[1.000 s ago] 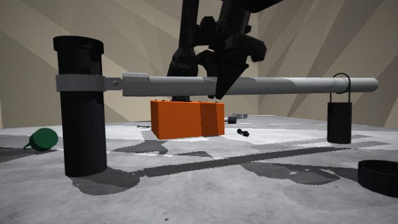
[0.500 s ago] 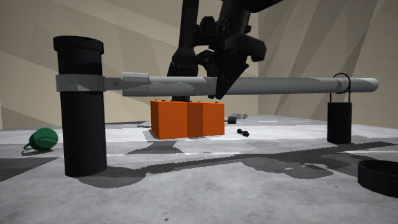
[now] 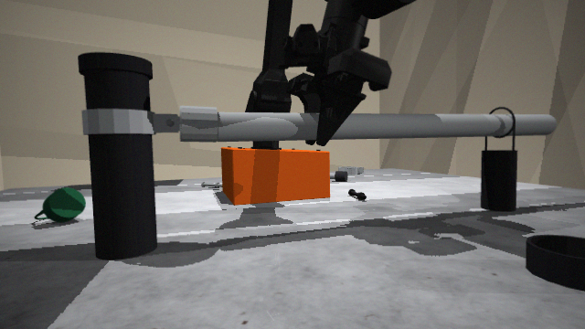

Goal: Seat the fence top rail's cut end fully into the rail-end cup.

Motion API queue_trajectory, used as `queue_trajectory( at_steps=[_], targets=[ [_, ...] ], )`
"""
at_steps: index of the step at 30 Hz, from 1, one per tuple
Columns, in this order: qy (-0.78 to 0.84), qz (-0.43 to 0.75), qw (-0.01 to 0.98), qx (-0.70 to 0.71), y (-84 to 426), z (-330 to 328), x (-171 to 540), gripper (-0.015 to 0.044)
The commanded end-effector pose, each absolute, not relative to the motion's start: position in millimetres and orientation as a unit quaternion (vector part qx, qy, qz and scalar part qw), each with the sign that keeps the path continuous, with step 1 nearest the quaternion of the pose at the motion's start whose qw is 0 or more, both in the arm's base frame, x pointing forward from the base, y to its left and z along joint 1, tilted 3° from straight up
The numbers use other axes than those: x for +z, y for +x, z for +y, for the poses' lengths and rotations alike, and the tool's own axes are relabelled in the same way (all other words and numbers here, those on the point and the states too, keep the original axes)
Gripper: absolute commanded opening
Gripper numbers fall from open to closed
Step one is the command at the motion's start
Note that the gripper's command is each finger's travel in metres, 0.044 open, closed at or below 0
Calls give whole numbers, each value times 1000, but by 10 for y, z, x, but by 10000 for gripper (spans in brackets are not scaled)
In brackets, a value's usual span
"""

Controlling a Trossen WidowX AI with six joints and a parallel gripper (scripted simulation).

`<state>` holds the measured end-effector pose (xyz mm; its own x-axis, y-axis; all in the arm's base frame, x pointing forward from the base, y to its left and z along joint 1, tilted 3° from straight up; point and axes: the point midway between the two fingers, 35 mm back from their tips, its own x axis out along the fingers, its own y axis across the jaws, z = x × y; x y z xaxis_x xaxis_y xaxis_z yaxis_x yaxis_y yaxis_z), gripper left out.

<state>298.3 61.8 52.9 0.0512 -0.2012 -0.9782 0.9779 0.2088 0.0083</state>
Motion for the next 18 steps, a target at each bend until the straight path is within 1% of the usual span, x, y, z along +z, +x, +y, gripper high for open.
queue_trajectory(
  at_steps=[1,18],
  targets=[
    [398,485,607,-488,2982,597,548,0],
    [397,483,608,-490,2982,579,563,0]
  ],
)
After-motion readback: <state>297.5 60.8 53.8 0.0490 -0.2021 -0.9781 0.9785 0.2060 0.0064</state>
